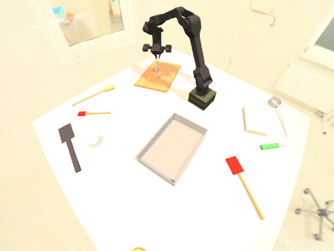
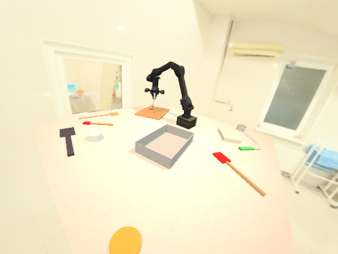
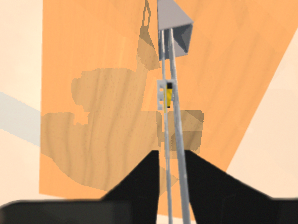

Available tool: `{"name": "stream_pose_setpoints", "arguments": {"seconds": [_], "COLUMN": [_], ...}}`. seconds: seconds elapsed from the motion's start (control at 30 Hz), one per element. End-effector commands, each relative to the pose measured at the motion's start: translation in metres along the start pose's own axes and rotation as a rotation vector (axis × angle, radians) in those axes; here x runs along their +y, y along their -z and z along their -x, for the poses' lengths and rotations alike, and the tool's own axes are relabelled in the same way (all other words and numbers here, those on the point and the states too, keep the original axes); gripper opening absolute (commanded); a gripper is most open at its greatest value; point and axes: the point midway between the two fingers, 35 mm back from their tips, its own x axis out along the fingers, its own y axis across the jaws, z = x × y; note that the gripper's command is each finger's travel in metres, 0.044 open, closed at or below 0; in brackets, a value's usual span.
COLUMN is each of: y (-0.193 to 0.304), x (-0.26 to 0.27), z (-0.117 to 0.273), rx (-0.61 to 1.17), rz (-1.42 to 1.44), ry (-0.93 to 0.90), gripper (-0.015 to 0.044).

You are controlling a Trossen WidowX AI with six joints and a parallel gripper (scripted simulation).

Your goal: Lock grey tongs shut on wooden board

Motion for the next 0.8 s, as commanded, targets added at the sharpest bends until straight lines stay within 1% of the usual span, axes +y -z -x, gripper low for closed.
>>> {"name": "stream_pose_setpoints", "arguments": {"seconds": [0.0, 0.47, 0.63, 0.77], "y": [-0.001, -0.001, -0.006, -0.006], "x": [-0.009, -0.026, -0.03, -0.028], "z": [0.008, 0.022, 0.025, 0.024], "rx": [0.089, 0.432, 0.478, 0.561], "rz": [0.015, 0.001, 0.013, 0.01], "ry": [0.024, 0.074, 0.08, 0.074], "gripper": [-0.015, -0.015, -0.015, -0.015]}}
